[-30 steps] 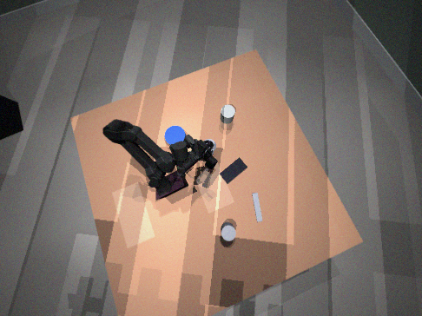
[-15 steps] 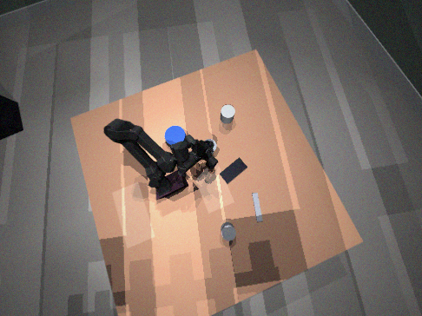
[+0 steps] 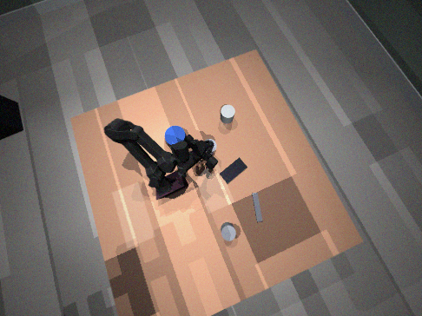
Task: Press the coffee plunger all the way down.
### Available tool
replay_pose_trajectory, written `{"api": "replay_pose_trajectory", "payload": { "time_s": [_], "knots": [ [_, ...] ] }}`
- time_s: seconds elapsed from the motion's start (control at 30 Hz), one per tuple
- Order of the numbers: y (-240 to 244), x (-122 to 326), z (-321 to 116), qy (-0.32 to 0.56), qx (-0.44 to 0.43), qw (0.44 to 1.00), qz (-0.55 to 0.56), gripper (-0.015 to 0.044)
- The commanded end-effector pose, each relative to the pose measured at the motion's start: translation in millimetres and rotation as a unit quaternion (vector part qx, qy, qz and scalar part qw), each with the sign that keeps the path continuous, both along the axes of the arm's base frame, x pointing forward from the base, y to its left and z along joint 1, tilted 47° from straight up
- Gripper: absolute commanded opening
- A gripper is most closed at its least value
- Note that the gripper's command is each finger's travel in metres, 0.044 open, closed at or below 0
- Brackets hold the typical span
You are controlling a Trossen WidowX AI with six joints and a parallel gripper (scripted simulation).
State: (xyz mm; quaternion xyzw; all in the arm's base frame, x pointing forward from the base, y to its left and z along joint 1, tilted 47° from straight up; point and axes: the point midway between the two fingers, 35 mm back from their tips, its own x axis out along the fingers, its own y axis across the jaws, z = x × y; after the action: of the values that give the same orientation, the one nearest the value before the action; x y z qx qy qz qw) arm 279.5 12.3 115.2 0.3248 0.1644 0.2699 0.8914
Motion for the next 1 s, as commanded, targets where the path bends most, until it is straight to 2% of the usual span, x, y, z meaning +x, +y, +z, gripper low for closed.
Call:
{"api": "replay_pose_trajectory", "payload": {
  "time_s": [0.0,0.37,0.73,0.97],
  "knots": [
    [0.1,-0.1,-0.3,0.001,0.000,1.000,0.000,0.0150],
    [0.1,-0.1,-0.3,0.001,0.000,1.000,0.000,0.0439],
    [-22.8,12.6,15.2,-0.015,-0.008,0.999,-0.047,0.0440],
    [-40.7,2.9,25.4,0.009,-0.017,1.000,-0.020,0.0440]
  ]
}}
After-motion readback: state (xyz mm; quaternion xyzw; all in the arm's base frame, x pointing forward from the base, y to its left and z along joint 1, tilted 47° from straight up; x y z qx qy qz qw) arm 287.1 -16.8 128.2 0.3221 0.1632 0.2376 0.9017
